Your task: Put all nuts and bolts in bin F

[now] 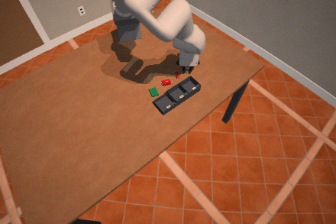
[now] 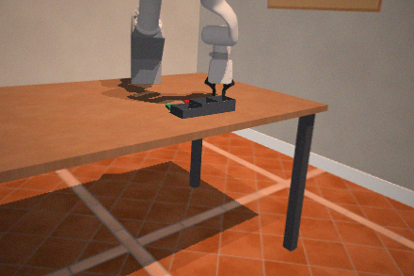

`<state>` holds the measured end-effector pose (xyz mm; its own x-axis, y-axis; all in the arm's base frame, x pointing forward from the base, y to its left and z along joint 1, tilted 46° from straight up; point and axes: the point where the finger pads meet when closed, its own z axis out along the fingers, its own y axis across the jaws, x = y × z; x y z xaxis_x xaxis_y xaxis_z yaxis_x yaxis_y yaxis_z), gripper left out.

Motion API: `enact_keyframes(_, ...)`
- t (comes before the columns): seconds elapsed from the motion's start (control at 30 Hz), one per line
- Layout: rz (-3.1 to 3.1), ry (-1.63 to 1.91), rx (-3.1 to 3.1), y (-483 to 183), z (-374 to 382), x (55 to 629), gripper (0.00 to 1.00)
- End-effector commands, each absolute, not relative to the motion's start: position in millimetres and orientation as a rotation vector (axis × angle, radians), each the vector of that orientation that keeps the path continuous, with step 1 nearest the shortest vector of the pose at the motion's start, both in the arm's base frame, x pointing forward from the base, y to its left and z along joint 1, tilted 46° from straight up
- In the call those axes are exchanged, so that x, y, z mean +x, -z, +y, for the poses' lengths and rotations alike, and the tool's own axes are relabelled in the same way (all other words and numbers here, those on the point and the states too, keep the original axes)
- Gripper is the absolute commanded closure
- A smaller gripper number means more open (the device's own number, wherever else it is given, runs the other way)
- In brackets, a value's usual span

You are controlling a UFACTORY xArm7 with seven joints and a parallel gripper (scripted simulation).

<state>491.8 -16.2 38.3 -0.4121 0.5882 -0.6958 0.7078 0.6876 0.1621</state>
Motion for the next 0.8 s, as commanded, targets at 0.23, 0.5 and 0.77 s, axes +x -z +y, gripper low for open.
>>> enact_keyframes(0.23, 2.137, 0.198, 0.987, -29.9, -20.7, 499.0, 0.7)
enact_keyframes(0.5, 2.137, 0.198, 0.987, -29.9, -20.8, 499.0, 0.7)
enact_keyframes(0.77, 2.137, 0.198, 0.987, -29.9, -20.9, 498.9, 1.0)
